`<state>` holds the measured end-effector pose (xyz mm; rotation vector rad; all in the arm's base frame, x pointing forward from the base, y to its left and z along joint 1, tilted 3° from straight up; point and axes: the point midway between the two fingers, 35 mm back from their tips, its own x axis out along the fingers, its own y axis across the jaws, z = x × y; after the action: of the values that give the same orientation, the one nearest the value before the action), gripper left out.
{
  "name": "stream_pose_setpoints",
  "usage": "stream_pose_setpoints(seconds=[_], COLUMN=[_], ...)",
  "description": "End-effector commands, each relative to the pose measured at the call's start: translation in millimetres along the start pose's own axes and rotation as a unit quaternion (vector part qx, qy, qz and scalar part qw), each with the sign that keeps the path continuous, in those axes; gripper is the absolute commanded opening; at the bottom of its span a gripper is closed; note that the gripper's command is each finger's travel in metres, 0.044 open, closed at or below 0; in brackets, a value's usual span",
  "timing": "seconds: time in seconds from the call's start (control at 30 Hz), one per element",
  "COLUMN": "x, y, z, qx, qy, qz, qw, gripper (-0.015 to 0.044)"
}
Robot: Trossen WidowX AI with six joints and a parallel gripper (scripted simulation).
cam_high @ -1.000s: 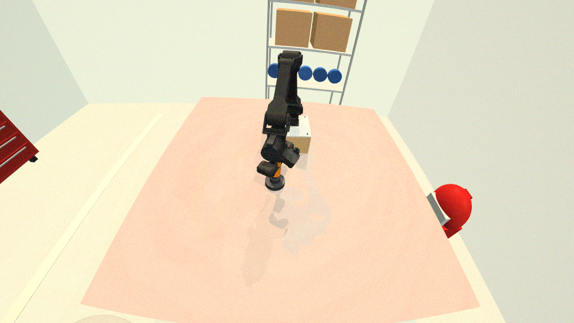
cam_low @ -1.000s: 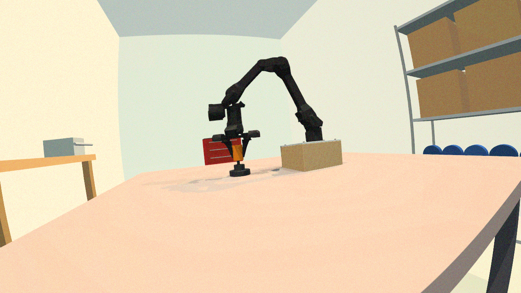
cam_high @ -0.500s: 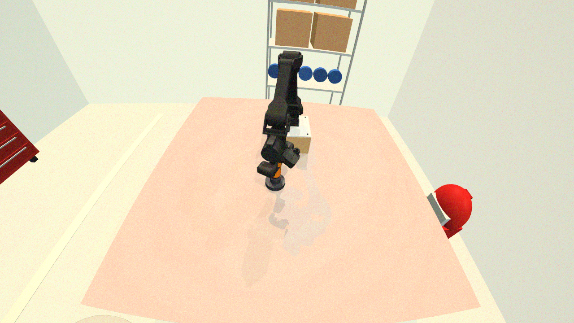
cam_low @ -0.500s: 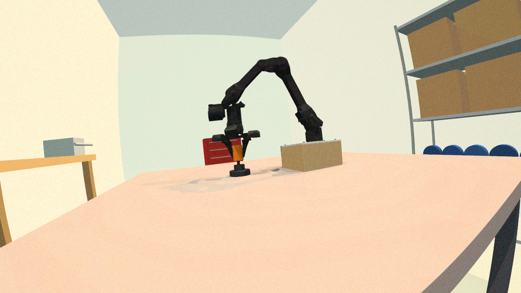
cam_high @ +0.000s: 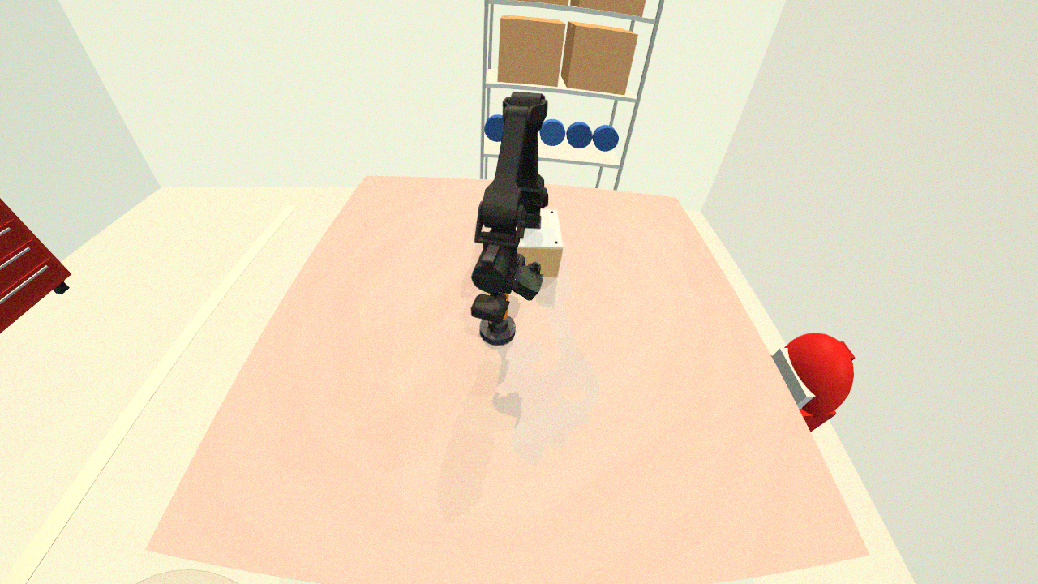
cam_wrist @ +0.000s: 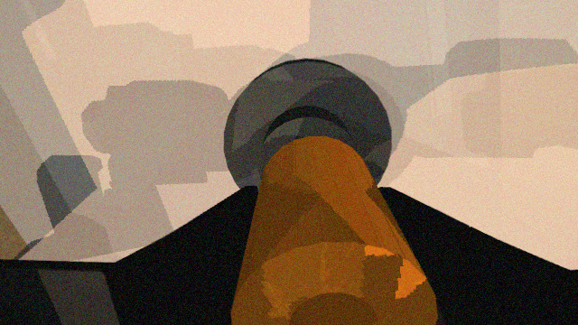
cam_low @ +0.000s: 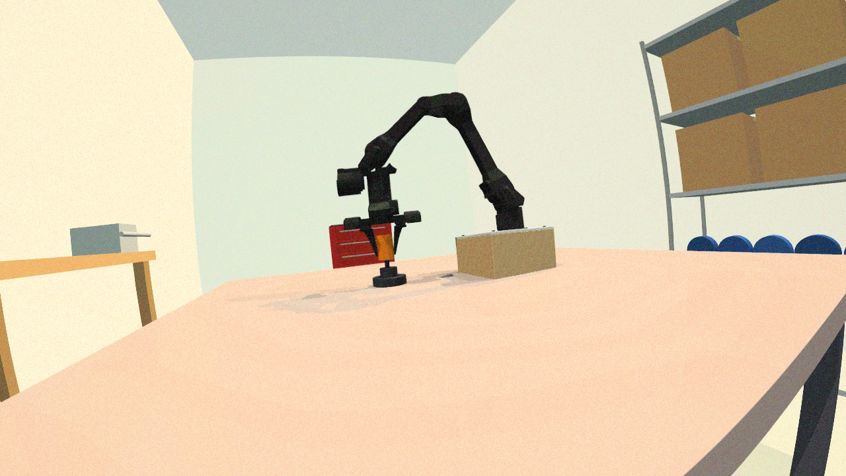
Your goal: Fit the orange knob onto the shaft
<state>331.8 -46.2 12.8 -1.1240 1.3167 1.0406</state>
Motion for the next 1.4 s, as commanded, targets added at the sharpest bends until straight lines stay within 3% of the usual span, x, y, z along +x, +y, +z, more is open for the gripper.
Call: stream_pose_setpoints(seconds=[0.0,1.37], x=[-0.8,2.3], y=[-2.3,0.6], z=[-0.4,-0.7], qx=[-0.008,-0.008], qy=[0.002,0.002], qz=[-0.004,-0.004], qw=[1.0,1.0], gripper=[0.0,0.0])
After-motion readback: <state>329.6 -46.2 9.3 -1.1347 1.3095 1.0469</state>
